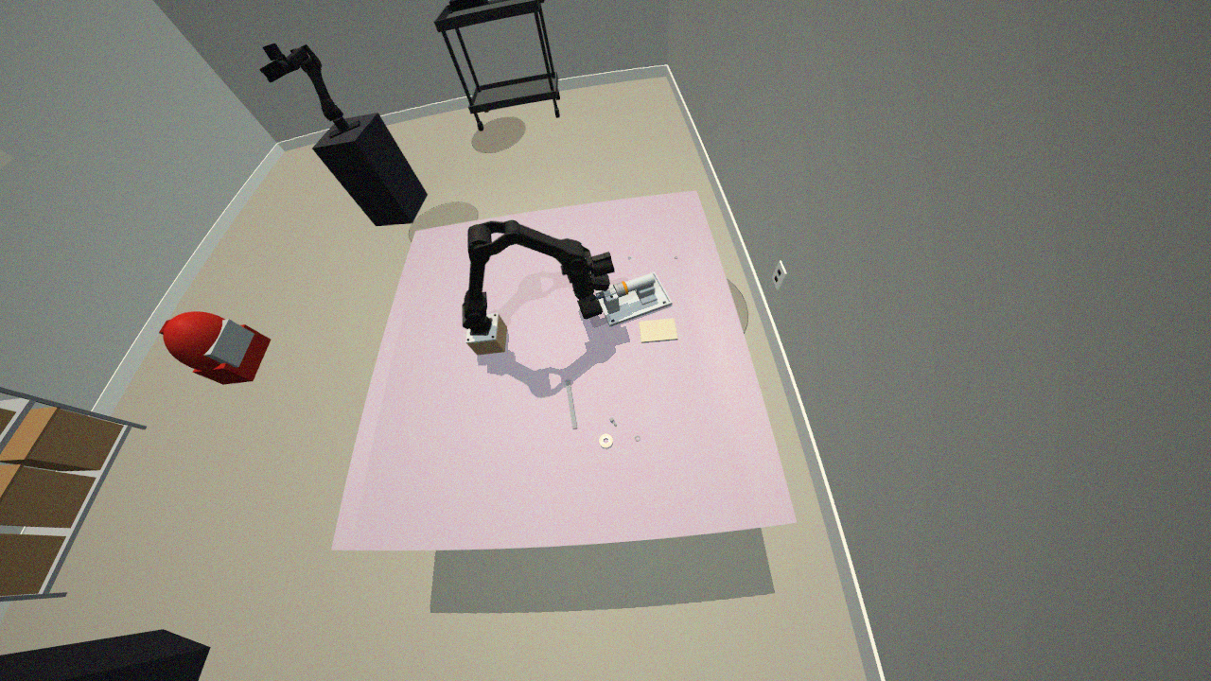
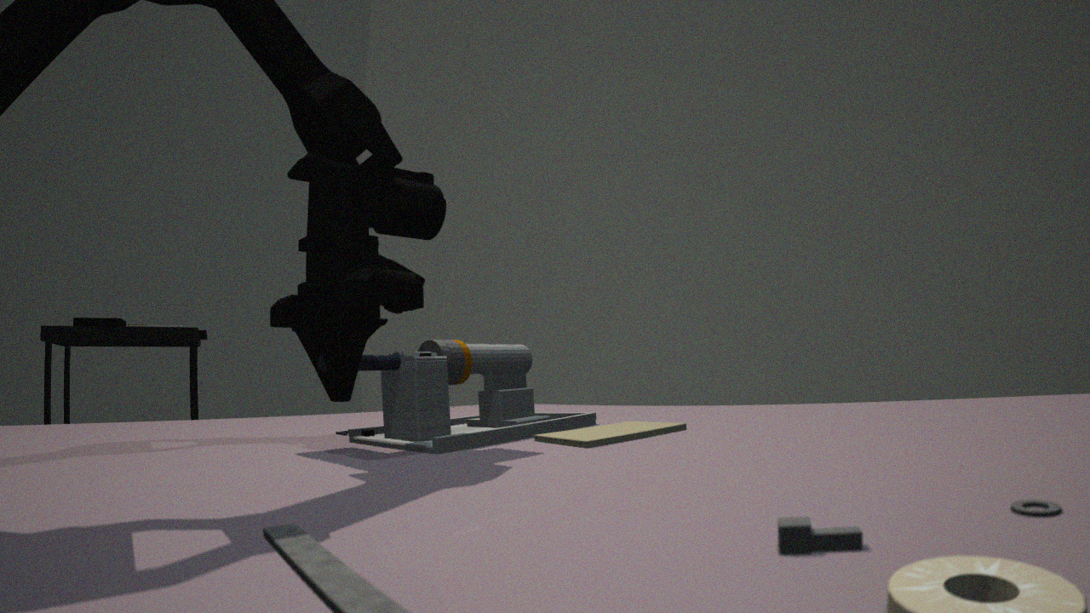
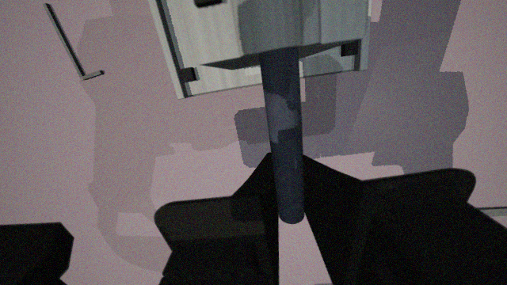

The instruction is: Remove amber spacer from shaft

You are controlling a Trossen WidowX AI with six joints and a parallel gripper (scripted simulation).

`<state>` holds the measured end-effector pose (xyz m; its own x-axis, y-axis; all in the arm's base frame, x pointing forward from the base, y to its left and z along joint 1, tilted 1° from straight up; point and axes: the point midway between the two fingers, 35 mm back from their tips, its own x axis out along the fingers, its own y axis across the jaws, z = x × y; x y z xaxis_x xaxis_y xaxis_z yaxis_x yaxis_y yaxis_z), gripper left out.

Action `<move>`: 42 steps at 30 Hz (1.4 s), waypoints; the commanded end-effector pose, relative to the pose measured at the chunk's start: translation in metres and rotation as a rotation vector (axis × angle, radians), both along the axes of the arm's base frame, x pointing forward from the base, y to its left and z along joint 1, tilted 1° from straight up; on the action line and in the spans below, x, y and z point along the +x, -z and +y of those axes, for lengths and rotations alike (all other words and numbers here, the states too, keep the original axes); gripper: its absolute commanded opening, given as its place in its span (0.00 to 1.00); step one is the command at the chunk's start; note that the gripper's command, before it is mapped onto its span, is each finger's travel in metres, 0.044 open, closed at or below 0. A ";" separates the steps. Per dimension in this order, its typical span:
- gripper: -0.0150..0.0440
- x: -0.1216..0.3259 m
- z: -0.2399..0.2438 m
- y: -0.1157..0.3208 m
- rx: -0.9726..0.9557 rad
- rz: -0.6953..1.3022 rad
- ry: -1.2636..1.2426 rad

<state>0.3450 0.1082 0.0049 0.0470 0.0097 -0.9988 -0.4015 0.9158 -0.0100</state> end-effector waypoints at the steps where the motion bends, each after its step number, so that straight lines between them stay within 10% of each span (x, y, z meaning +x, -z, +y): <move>1: 0.25 -0.002 -0.001 0.000 -0.002 0.004 -0.001; 42: 0.25 -0.006 -0.003 0.000 -0.002 0.005 -0.001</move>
<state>0.3403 0.1061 0.0046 0.0465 0.0095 -0.9989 -0.4015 0.9158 -0.0100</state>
